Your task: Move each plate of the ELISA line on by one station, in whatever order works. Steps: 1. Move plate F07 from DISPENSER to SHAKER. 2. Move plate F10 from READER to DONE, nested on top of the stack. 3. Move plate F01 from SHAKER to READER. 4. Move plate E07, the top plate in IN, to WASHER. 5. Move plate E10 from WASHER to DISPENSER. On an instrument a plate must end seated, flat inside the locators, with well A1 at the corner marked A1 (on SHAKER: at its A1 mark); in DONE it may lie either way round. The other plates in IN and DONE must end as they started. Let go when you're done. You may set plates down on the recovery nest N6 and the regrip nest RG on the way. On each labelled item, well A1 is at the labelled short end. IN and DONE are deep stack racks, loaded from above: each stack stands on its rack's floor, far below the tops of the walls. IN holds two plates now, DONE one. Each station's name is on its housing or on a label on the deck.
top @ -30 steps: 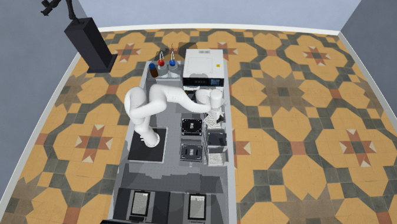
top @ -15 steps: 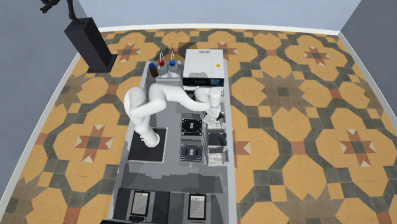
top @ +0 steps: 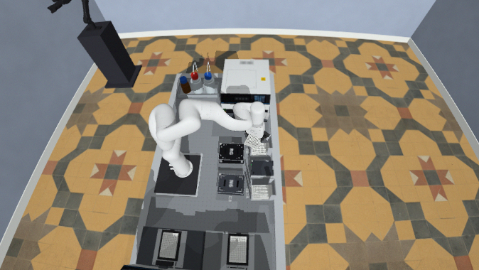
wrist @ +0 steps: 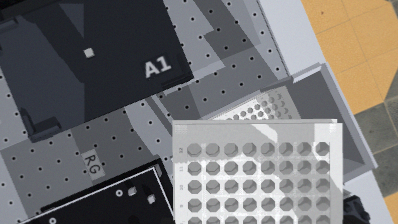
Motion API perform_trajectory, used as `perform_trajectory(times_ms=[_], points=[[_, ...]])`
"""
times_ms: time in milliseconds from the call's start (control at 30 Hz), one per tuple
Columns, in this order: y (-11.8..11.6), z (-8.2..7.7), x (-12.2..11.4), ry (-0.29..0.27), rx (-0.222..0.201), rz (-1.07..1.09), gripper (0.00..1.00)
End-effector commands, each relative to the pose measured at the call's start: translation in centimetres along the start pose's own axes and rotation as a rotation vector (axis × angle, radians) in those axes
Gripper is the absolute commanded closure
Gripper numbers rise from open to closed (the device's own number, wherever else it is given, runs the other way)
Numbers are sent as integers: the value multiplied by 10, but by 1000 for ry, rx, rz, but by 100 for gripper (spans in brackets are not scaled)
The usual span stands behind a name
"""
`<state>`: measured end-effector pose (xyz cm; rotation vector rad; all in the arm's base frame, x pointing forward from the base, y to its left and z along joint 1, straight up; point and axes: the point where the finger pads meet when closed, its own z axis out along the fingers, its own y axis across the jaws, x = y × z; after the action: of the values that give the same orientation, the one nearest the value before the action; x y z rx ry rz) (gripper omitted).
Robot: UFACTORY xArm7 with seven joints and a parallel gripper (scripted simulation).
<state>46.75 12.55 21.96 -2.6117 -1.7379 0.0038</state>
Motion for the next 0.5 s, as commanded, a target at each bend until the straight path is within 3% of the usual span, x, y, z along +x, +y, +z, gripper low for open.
perform_trajectory(times_ms=[0,467], points=[[0,-2,1,3,-4,-45,100],[-5,-2,6,3,-4,-185,100]])
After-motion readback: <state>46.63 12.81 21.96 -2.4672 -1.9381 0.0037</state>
